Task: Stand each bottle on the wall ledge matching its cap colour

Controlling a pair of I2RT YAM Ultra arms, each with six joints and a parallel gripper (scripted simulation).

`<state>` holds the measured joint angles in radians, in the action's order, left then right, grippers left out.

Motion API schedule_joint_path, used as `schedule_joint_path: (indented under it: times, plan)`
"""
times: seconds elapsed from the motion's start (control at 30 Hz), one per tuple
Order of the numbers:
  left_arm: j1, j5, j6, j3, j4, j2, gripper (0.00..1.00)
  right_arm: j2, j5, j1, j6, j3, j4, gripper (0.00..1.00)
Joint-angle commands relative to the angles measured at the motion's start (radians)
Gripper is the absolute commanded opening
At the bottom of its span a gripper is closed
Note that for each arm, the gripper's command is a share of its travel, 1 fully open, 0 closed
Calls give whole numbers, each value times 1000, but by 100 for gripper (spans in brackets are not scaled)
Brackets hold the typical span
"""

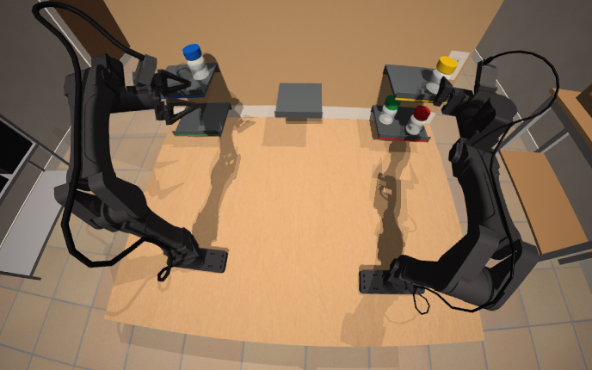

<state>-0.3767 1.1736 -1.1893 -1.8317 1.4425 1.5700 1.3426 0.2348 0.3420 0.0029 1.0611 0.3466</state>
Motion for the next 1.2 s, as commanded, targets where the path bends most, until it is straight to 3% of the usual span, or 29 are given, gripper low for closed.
schedule_joint_path:
  times: [0.0,0.07,0.2,0.57,0.63,0.87,1.17]
  plan:
    - [8,-63,62,-5,-78,-11,100,-36,-11,-13,19,-30,72,100]
    - [8,-63,62,-5,-78,-11,100,-36,-11,-13,19,-30,72,100]
    - [22,-214,190,68,-227,-50,100,-66,-33,-44,42,-137,191,100]
    - [83,-534,566,486,-681,-318,100,-111,-96,-156,80,-443,451,100]
    - [83,-534,566,486,-681,-318,100,-111,-96,-156,80,-443,451,100]
    - [124,-747,810,794,-980,-489,100,-75,-137,-214,93,-561,599,100]
    - [165,-936,1015,1028,-1223,-639,100,-42,-165,-258,100,-637,706,100]
